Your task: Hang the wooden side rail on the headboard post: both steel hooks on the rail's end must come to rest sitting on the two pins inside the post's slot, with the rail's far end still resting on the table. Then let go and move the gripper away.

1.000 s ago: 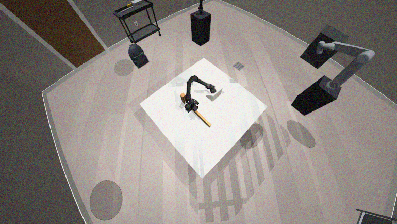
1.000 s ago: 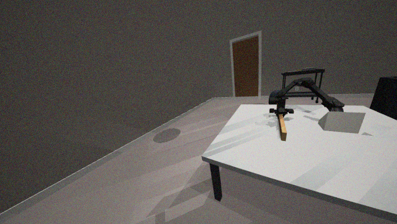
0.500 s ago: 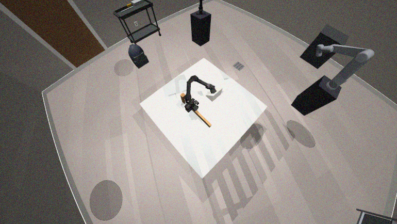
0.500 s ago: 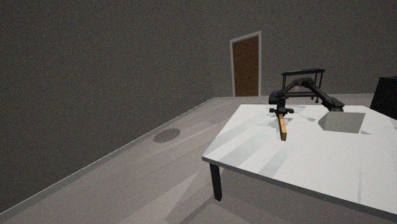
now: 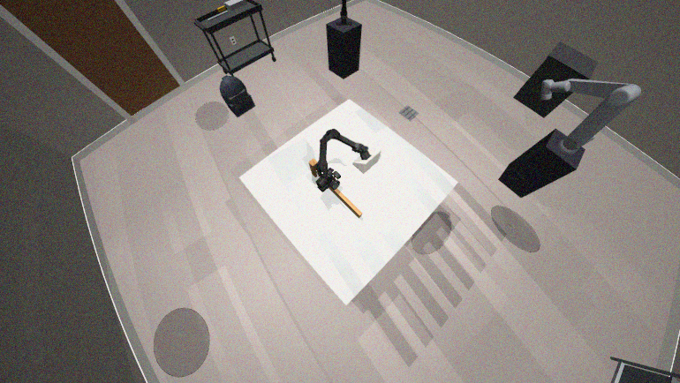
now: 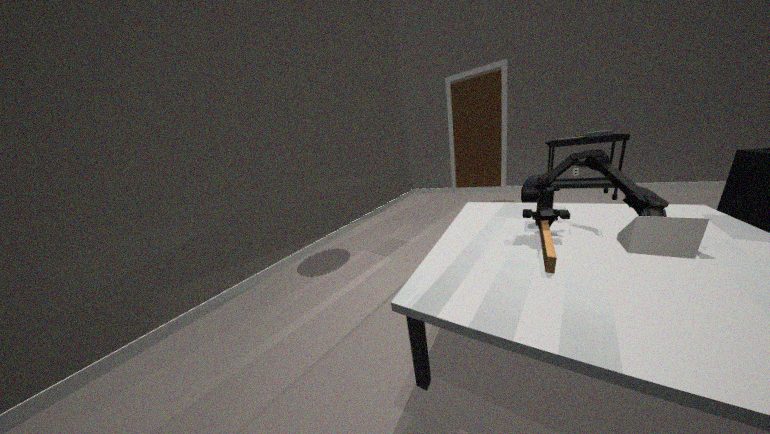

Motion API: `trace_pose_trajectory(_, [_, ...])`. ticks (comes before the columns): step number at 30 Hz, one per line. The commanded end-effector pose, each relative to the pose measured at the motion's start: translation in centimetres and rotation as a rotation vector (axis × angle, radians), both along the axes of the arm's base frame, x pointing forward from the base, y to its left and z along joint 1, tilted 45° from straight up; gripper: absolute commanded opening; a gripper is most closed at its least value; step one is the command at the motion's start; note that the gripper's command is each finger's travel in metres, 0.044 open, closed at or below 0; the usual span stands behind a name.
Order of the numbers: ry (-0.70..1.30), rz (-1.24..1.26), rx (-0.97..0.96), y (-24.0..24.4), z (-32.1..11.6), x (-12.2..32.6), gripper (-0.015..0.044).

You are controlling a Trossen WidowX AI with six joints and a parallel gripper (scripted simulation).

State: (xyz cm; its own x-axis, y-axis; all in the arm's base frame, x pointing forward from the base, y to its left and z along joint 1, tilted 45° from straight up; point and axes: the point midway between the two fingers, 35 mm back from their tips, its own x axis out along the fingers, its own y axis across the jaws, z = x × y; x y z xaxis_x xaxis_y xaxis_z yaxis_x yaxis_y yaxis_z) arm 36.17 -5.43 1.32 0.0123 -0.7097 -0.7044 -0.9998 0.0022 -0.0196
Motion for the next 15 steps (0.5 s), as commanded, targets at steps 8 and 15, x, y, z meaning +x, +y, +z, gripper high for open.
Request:
trace_pose_trajectory(8, [-0.003,0.008,0.006,0.55,0.21,0.1,0.0])
trace_pose_trajectory(15, [-0.003,0.008,0.006,0.63,0.29,0.1,0.0])
